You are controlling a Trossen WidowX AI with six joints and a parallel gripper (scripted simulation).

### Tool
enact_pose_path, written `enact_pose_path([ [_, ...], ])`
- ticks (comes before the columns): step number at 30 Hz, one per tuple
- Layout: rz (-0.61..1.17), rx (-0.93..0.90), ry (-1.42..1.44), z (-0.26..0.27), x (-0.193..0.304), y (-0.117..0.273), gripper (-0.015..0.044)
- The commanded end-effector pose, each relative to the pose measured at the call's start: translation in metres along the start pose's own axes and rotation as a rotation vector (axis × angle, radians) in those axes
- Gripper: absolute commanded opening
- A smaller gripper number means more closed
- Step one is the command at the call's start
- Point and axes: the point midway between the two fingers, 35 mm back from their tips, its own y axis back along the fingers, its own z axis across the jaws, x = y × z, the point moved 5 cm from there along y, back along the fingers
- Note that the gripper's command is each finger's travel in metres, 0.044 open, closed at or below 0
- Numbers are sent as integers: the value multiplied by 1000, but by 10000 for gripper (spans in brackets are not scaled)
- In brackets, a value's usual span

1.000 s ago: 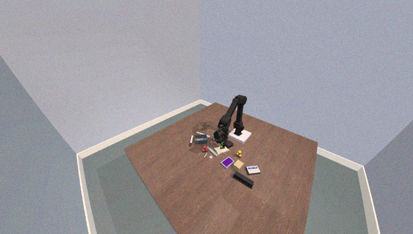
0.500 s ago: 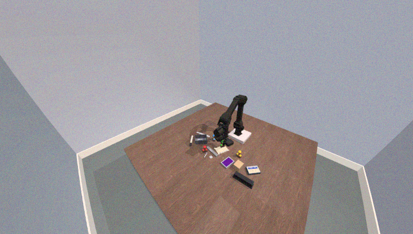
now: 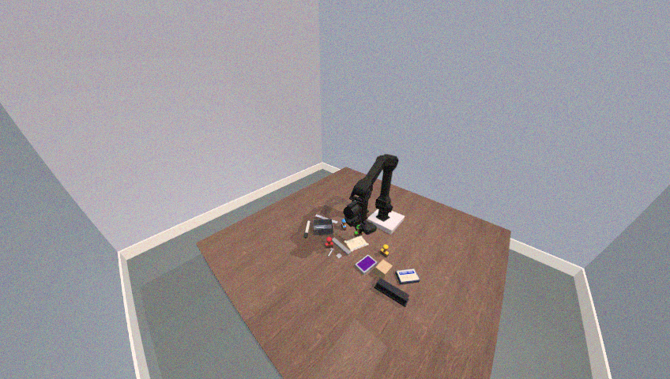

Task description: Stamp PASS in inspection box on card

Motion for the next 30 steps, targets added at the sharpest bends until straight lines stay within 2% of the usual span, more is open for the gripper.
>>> enact_pose_path([
  [1,-3,2,-4,0,0,7,0],
  [10,-3,2,-4,0,-1,18,0],
  [30,-10,-2,-7,36,-72,28,0],
])
